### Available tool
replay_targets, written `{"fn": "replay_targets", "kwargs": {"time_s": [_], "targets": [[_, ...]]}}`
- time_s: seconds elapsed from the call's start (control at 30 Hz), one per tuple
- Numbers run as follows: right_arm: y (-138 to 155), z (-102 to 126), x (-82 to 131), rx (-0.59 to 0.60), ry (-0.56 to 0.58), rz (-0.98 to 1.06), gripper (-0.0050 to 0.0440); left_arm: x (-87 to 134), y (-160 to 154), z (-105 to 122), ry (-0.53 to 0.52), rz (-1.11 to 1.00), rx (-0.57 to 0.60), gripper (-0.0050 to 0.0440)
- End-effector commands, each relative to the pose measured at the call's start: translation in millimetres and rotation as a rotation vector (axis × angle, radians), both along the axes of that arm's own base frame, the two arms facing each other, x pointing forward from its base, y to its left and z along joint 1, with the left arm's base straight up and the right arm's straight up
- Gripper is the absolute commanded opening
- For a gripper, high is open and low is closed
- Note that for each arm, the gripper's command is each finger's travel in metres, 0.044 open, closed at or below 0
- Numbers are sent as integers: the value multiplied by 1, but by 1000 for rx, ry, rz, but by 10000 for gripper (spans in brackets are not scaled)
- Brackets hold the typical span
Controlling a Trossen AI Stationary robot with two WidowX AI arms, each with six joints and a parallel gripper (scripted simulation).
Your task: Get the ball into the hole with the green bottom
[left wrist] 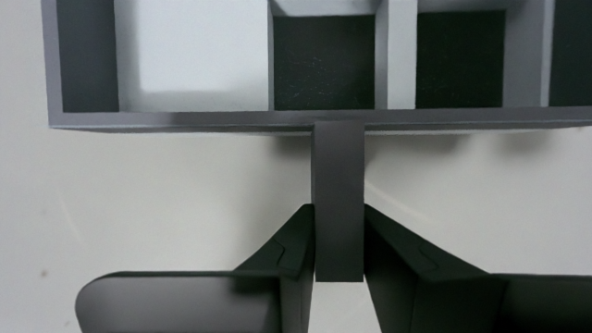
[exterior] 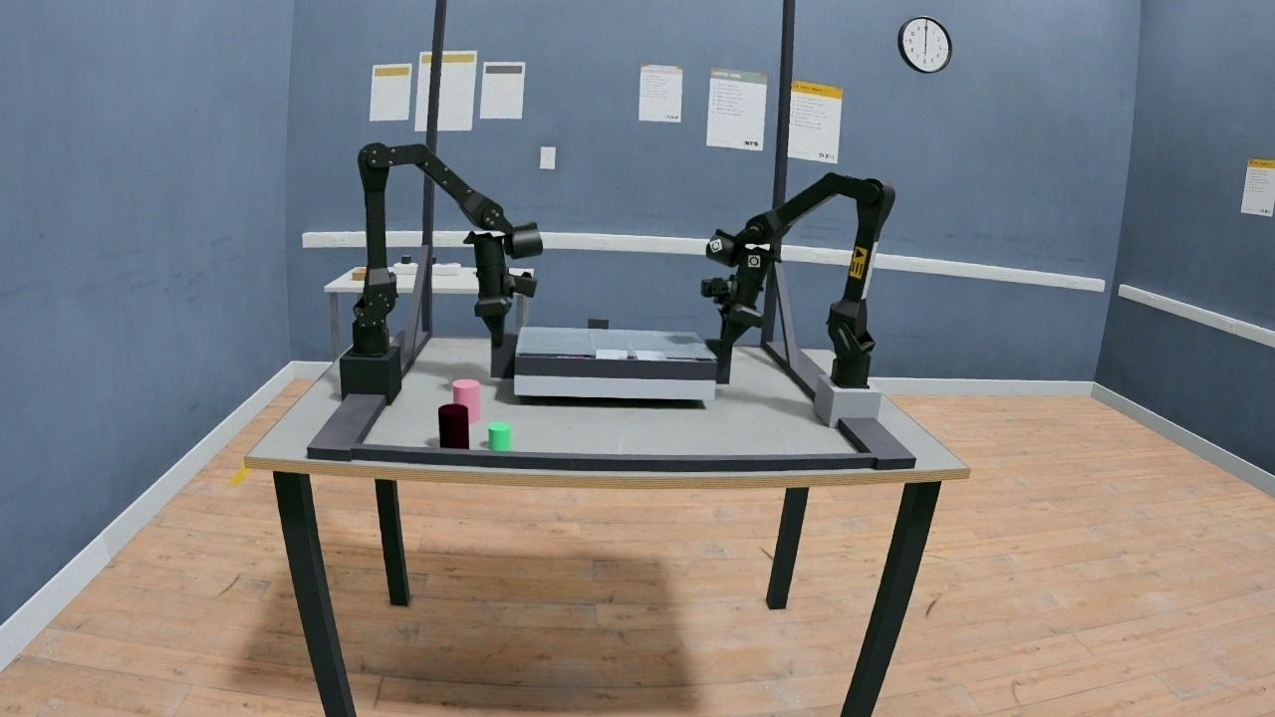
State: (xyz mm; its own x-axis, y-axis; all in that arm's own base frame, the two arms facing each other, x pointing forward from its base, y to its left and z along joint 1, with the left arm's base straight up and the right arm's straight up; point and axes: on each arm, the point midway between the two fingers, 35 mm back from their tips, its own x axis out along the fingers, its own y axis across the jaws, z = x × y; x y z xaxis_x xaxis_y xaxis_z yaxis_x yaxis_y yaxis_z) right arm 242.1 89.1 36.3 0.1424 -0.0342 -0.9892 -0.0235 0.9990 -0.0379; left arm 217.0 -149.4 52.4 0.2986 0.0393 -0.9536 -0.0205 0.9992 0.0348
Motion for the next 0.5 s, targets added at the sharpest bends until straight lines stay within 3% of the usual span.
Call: {"fn": "replay_targets", "kwargs": {"time_s": [0.0,0.1,0.23,0.47], "targets": [[3,12,9,23,-31,1,-50,3,-2,8,-34,1,-21,-50],[1,5,3,10,-55,2,-50,8,-5,15,-8,0,-21,-50],[1,19,13,45,7,0,-50,-2,3,-3,-62,3,-37,-50],[-4,7,3,100,-37,2,-50,8,1,16,-33,-4,-112,-50]]}}
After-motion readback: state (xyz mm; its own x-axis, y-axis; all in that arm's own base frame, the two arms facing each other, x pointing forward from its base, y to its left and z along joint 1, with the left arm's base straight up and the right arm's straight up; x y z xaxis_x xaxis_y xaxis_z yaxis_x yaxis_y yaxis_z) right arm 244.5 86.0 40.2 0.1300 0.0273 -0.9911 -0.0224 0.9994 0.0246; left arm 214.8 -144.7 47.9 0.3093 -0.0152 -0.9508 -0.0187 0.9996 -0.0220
